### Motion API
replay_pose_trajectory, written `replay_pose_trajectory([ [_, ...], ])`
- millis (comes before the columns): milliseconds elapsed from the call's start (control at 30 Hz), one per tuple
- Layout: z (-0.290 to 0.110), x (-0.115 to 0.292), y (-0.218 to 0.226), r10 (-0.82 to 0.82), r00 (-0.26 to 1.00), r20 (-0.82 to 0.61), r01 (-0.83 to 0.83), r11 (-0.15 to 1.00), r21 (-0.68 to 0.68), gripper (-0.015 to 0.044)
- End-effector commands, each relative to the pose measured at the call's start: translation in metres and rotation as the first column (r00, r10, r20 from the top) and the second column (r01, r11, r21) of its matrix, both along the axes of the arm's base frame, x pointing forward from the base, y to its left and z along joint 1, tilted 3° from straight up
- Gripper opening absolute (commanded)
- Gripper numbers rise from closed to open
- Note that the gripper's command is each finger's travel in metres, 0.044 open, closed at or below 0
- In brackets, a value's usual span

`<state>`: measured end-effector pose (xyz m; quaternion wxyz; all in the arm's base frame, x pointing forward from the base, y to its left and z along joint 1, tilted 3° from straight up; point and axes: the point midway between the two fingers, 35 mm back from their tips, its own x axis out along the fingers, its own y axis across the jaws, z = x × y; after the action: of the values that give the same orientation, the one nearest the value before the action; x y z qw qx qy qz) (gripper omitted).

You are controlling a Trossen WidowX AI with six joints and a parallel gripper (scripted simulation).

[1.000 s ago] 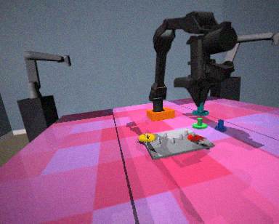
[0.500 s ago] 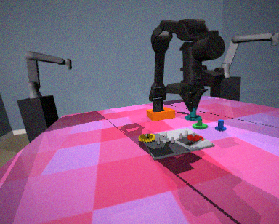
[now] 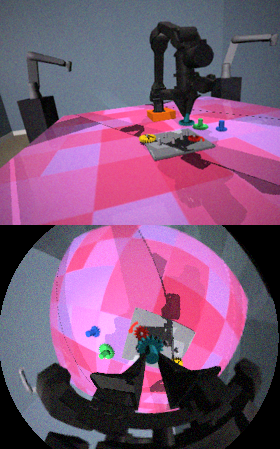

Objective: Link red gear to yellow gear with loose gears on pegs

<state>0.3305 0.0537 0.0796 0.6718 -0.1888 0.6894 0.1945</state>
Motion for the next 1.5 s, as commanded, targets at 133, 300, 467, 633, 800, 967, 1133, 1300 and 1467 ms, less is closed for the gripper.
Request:
replay_pose_trajectory([
  [133, -0.009, -0.006, -0.012, 0.004, 1.0, 0.001, -0.004, 1.0, -0.005, 0.0],
  [300, -0.011, -0.008, -0.016, 0.004, 1.0, 0.0, -0.004, 1.0, -0.006, 0.0],
  [467, -0.009, -0.008, -0.016, 0.004, 1.0, 0.0, -0.004, 1.0, -0.006, 0.0],
  [633, -0.009, -0.008, -0.016, 0.004, 1.0, 0.0, -0.004, 1.0, -0.006, 0.0],
  [800, -0.009, -0.008, -0.016, 0.004, 1.0, 0.0, -0.004, 1.0, -0.006, 0.0],
  [967, -0.01, -0.008, -0.016, 0.004, 1.0, 0.0, -0.004, 1.0, -0.006, 0.0],
  [1133, -0.012, -0.008, -0.016, 0.039, 0.999, 0.0, -0.039, 0.999, -0.005, 0.0],
  [1300, -0.019, -0.009, -0.016, 0.119, 0.993, 0.0, -0.119, 0.993, -0.003, 0.0],
  [1467, -0.027, -0.009, -0.016, 0.168, 0.986, 0.0, -0.168, 0.986, -0.002, 0.0],
])
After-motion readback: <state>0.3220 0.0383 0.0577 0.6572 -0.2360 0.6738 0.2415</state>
